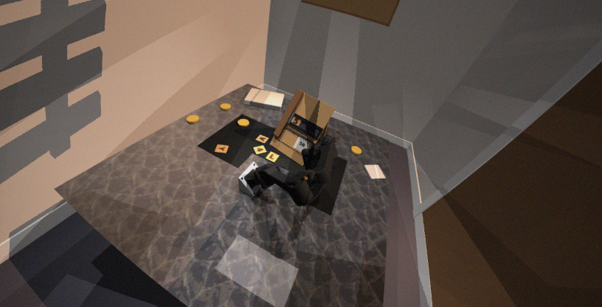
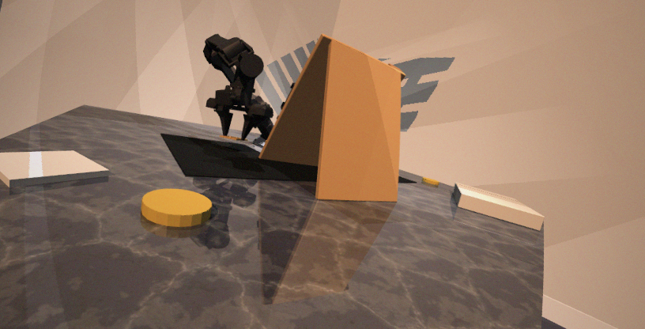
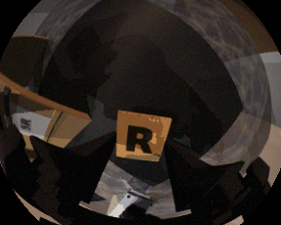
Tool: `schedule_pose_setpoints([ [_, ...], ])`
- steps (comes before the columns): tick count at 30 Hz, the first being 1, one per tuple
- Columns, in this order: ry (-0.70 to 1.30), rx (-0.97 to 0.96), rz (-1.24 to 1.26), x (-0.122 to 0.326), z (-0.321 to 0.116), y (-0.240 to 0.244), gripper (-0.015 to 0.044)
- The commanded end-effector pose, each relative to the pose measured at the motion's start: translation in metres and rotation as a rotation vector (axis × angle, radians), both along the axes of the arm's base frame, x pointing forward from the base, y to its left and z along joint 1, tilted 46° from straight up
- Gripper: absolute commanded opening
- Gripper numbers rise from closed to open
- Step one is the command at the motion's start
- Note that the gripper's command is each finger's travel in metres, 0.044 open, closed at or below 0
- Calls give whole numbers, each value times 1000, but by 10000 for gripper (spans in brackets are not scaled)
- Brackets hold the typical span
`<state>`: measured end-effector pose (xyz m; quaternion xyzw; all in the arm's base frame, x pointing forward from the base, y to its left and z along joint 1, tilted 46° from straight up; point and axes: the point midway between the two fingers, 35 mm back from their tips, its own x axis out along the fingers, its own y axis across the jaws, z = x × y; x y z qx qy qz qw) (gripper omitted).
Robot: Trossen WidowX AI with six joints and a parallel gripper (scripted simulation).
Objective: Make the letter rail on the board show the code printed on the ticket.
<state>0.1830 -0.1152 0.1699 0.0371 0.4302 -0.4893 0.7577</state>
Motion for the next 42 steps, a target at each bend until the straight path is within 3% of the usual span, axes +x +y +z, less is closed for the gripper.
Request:
schedule_pose_setpoints([
  [1, -8, -3, 120, 17, 5, 5, 0],
  [15, -39, -125, 525, 71, 38, 25, 0],
  [30, -74, -419, 901, 114, 97, 51, 0],
  [36, -83, -561, 1006, 123, 123, 61, 0],
  [42, -83, -566, 1008, 123, 124, 61, 0],
])
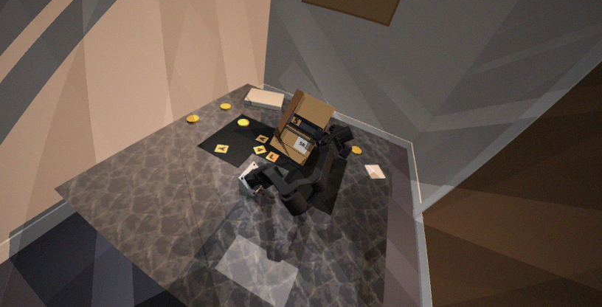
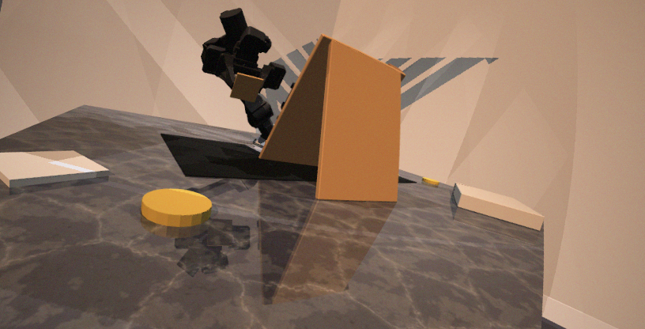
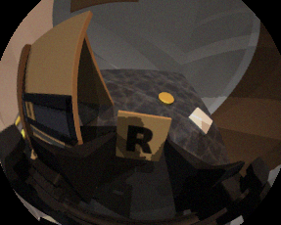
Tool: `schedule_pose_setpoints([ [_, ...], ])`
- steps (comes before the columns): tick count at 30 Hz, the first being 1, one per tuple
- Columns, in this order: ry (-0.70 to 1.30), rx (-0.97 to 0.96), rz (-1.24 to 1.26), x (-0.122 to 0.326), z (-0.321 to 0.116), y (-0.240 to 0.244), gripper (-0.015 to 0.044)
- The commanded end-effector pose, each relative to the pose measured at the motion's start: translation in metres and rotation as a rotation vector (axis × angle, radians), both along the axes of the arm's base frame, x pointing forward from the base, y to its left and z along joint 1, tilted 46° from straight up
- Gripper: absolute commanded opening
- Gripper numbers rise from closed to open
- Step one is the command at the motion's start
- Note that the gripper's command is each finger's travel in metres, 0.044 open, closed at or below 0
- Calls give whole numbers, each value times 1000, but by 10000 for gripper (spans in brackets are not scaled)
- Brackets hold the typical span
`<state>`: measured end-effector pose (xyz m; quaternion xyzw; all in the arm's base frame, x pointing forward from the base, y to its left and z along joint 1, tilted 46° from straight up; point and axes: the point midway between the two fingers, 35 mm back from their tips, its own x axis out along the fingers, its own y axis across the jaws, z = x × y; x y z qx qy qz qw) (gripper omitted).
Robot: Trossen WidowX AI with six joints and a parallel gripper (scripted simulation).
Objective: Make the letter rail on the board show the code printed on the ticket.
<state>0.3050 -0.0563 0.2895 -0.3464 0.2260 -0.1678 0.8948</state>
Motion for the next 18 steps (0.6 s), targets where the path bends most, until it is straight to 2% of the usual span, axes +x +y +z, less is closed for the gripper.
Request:
schedule_pose_setpoints([
  [1, -8, -20, 21, 1, 4, 2, 0],
  [18, -7, -20, 21, 1, 3, 3, 0],
])
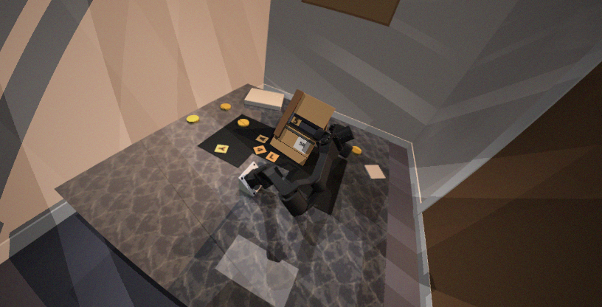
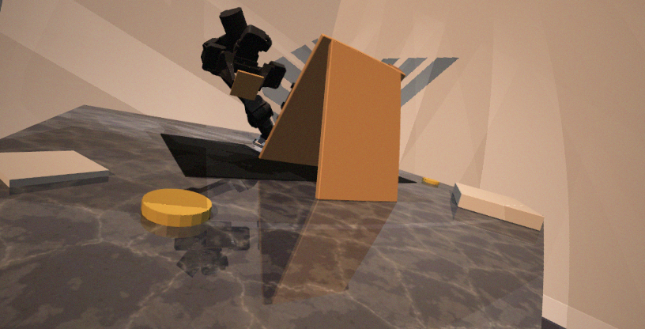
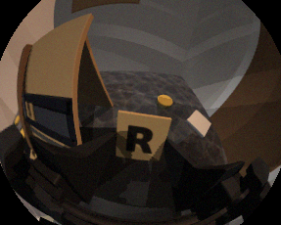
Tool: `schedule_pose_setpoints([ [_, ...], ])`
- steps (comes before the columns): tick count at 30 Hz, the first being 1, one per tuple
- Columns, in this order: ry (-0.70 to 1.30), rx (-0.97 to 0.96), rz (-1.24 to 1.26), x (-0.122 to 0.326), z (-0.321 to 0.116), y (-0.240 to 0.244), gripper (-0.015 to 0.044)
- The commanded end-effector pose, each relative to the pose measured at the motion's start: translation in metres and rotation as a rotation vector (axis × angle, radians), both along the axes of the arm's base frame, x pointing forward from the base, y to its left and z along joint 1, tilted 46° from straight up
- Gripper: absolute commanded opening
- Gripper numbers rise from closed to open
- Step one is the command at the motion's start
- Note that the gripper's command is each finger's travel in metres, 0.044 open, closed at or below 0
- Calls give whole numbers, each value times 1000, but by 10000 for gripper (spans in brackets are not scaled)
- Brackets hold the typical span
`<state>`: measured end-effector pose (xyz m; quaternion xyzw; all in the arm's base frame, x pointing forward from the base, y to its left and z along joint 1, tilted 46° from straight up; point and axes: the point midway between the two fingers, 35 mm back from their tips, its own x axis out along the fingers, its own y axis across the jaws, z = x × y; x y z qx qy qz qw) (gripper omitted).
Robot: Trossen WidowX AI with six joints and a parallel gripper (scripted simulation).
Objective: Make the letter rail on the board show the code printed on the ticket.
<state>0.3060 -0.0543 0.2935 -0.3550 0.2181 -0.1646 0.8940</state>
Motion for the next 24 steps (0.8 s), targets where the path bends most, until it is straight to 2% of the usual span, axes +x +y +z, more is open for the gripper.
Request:
schedule_pose_setpoints([
  [1, 1, -3, 7, 0, -1, 1, 0],
  [24, 2, -3, 7, 2, -12, 9, 0],
])
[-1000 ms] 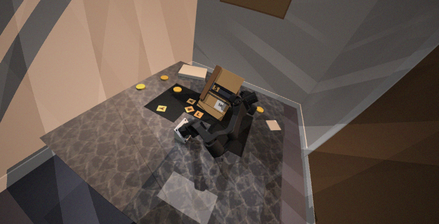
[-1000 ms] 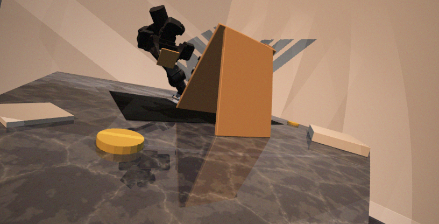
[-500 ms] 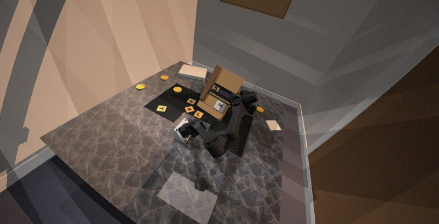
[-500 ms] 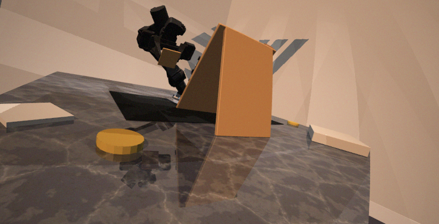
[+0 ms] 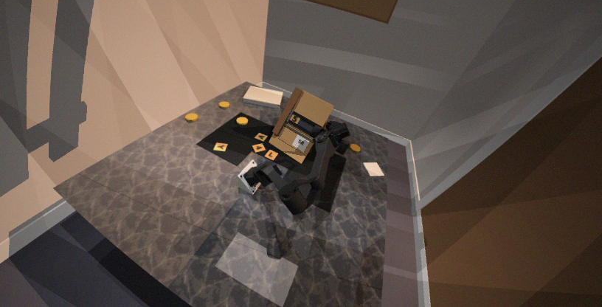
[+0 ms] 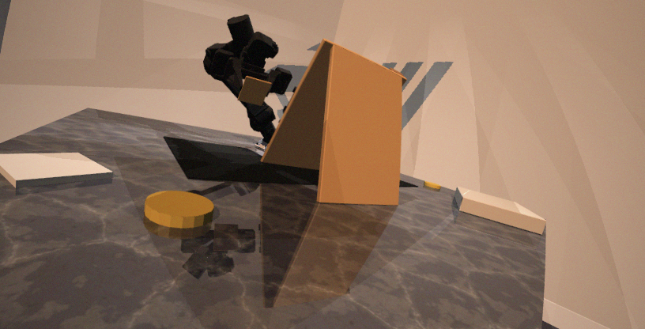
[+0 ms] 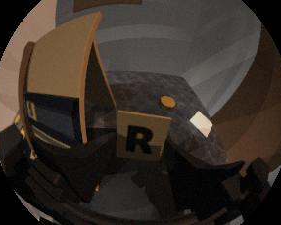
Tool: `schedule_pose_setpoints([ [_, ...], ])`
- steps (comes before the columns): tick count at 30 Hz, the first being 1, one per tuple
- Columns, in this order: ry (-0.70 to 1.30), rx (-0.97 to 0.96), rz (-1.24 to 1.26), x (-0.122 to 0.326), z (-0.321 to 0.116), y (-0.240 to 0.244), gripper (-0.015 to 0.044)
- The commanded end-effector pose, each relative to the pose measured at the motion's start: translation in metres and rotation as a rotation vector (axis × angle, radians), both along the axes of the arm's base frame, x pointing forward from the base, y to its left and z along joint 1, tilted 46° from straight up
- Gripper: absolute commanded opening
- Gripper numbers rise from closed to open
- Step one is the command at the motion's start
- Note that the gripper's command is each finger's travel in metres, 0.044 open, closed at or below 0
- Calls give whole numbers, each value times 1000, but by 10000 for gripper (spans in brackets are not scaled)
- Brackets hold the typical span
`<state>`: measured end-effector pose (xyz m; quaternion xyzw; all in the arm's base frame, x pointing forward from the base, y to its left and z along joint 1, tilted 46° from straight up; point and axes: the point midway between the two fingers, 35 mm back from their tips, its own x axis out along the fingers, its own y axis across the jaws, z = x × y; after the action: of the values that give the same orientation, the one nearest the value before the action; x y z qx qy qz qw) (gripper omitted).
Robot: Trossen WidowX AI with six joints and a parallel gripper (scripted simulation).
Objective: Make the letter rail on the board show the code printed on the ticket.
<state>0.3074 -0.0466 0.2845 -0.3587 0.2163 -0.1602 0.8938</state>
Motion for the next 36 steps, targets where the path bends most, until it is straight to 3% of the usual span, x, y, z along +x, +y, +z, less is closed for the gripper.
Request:
schedule_pose_setpoints([
  [1, 1, 3, -4, 0, -4, 2, 0],
  [36, 2, 4, -4, 3, -16, 14, 0],
])
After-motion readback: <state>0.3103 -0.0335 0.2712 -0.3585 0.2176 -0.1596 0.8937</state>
